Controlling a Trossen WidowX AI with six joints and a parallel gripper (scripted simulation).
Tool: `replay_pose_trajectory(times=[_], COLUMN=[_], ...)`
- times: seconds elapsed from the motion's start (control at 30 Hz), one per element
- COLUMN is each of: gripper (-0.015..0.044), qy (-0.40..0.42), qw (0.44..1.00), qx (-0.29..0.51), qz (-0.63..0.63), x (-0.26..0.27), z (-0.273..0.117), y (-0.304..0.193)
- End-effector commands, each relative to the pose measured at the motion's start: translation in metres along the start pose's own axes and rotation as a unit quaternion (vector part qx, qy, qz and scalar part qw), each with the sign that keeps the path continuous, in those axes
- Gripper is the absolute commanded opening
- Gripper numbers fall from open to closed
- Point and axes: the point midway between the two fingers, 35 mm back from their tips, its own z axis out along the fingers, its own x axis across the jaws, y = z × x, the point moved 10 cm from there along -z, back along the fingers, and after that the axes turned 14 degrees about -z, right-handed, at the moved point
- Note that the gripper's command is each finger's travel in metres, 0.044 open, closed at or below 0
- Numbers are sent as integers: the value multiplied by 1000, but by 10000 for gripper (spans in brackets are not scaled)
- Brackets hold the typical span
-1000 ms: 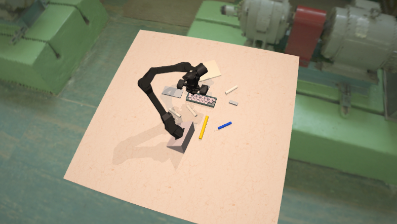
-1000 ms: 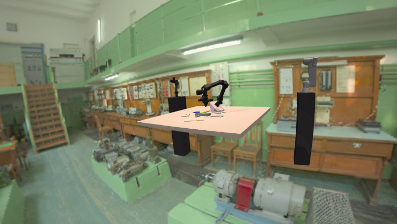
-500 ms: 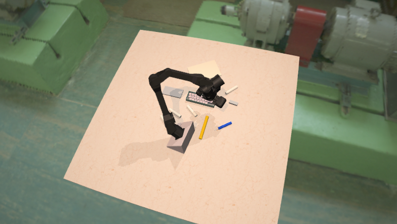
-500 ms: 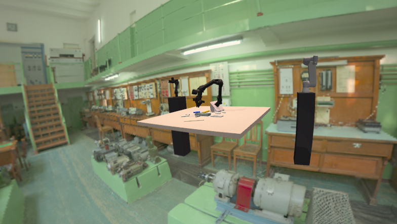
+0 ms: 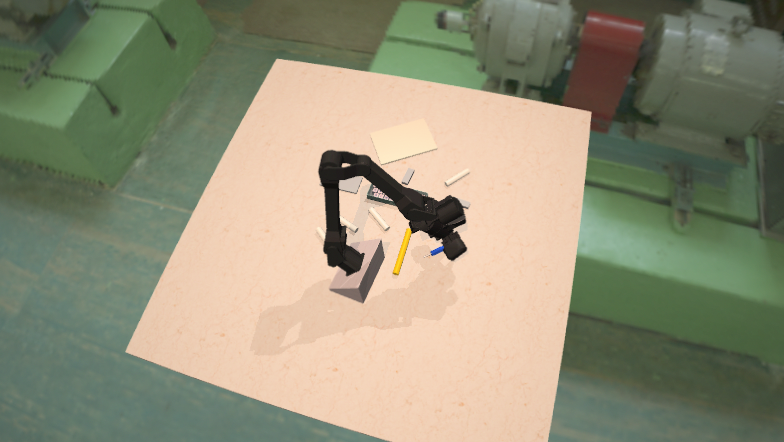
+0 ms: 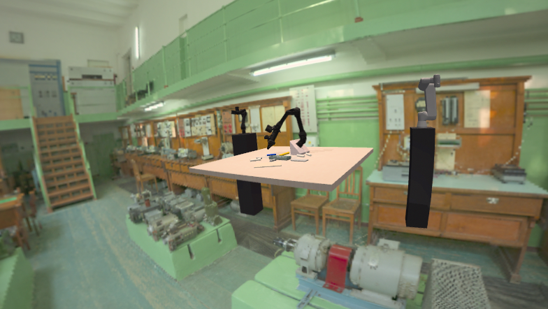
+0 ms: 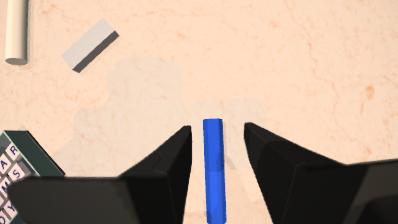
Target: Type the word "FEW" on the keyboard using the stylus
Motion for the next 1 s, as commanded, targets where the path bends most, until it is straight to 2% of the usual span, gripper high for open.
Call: replay_pose_trajectory(times=[0.0,0.97], gripper=[150,150], qy=[-2,-2], qw=[1000,1000], qx=[1,1], qz=[5,5], x=[0,3], z=[3,21], y=[-2,-11])
